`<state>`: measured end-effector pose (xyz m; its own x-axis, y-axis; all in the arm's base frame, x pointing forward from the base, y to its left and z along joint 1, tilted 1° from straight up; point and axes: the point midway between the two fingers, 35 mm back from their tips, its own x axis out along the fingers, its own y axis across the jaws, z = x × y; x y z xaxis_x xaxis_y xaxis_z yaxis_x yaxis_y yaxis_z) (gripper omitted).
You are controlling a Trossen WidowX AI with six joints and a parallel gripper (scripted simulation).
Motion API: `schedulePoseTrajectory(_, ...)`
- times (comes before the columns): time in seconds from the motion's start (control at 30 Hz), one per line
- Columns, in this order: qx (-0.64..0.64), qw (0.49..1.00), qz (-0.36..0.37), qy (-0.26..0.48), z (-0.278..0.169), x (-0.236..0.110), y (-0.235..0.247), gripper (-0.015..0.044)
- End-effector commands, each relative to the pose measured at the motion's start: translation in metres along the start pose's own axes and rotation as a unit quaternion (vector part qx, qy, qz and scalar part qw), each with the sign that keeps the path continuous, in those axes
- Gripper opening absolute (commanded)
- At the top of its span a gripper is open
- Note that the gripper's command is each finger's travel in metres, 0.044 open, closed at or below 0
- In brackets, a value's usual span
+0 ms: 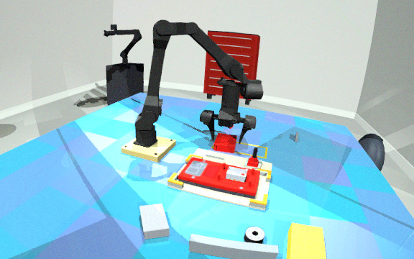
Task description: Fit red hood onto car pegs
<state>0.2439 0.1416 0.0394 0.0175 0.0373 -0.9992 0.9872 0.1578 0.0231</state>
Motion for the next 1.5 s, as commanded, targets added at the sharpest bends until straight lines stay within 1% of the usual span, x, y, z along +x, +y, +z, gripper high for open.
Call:
schedulePoseTrajectory(0.0,0.001,1.000,-0.003,0.000,0.000,0.004,-0.001,0.0440)
schedulePoseTrajectory(0.33,0.001,1.000,-0.003,0.000,0.000,0.009,-0.001,0.0440)
schedulePoseTrajectory(0.43,0.000,1.000,0.000,0.000,0.000,0.005,0.000,0.0361)
schedulePoseTrajectory(0.77,0.000,1.000,0.000,0.000,0.000,0.005,0.000,0.0295)
schedulePoseTrajectory(0.9,0.000,1.000,-0.001,0.000,0.000,0.003,0.000,0.0190)
schedulePoseTrajectory(1.13,0.000,1.000,-0.001,0.000,0.000,-0.016,0.000,0.0006)
schedulePoseTrajectory(1.47,0.000,1.000,-0.001,0.000,0.000,-0.056,0.000,0.0000)
